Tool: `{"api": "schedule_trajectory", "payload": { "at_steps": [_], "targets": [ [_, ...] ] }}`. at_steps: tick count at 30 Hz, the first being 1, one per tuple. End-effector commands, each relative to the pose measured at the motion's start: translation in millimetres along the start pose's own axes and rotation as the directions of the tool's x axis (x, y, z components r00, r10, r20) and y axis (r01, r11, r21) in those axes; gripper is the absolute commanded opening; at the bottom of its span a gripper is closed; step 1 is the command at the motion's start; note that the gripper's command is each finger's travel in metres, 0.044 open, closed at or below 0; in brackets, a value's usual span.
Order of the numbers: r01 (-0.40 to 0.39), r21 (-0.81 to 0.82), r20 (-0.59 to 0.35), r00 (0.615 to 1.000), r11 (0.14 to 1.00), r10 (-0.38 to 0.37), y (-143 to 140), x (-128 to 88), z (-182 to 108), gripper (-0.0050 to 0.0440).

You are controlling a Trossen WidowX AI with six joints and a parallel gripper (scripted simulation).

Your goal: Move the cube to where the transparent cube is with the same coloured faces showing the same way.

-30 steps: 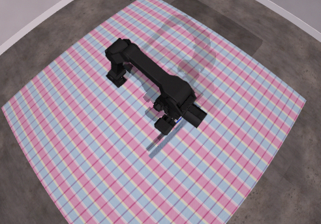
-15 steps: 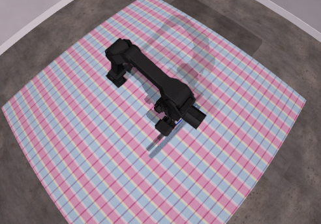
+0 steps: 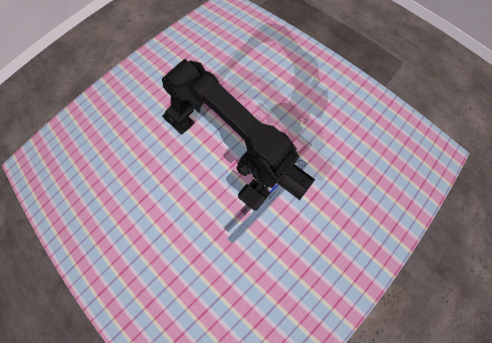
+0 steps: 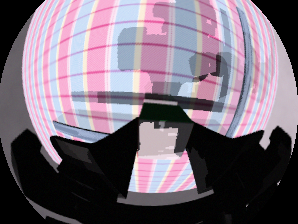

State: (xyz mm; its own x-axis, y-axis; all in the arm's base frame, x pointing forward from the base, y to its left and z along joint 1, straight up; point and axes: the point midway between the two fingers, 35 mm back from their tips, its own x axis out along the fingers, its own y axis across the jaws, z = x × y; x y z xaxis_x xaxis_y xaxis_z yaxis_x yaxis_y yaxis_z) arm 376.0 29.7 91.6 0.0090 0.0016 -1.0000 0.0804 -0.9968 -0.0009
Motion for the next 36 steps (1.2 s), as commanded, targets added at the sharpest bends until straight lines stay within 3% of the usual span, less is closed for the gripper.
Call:
{"api": "schedule_trajectory", "payload": {
  "at_steps": [1, 36],
  "targets": [
    [0.001, 0.002, -0.020, 1.000, 1.000, -0.001, 0, 0, -2, 0.0000],
    [0.001, 0.002, -0.020, 1.000, 1.000, -0.001, 0, 44, -1, 0.0000]
  ]
}}
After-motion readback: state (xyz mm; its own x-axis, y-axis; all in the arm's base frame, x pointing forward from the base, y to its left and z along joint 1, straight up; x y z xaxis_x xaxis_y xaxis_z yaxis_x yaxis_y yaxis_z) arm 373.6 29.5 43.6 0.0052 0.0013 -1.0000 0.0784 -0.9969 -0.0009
